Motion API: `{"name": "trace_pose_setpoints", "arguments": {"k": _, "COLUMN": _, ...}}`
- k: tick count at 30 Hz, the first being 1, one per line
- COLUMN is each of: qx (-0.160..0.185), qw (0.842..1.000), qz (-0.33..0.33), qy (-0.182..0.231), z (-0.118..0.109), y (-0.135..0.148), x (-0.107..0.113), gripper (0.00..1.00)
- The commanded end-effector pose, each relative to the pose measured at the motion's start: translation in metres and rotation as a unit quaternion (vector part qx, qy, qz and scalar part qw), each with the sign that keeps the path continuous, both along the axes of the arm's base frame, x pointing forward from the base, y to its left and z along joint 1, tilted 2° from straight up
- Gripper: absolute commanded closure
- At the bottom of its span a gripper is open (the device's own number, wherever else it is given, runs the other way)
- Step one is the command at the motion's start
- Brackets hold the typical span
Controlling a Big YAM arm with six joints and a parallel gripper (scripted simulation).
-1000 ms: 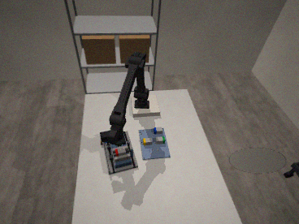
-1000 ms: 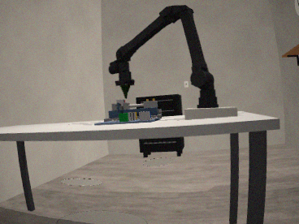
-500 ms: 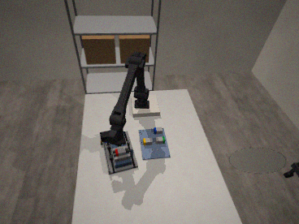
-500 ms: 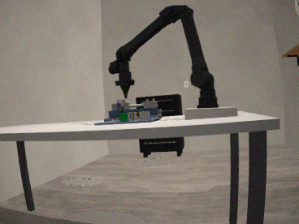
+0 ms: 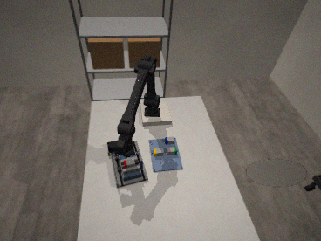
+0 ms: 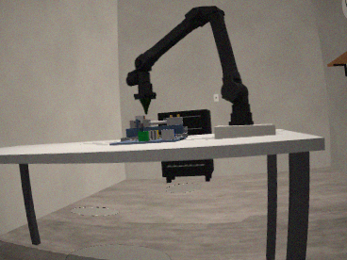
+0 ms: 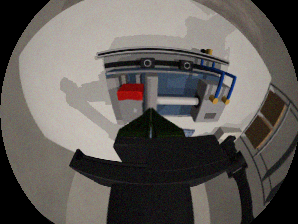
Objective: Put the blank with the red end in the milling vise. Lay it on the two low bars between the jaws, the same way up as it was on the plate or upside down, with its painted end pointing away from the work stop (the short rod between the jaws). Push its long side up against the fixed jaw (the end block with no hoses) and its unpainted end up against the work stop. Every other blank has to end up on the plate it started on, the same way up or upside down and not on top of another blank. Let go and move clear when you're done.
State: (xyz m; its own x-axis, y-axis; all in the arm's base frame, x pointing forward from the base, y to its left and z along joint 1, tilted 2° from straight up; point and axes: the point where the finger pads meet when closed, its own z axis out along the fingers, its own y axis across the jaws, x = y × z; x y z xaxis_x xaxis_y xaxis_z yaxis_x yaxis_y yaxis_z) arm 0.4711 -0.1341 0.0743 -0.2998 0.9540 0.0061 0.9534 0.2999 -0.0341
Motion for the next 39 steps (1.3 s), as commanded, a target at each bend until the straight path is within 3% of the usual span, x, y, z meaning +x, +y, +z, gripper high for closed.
{"name": "trace_pose_setpoints", "arguments": {"k": 1, "qx": -0.005, "qw": 1.0, "qz": -0.005, "qy": -0.011, "z": 0.0027, "y": -0.0062, "x": 0.007, "gripper": 1.0}}
{"name": "trace_pose_setpoints", "arguments": {"k": 39, "qx": -0.005, "qw": 1.0, "qz": -0.005, "qy": -0.009, "z": -0.0002, "y": -0.0061, "x": 0.0065, "gripper": 1.0}}
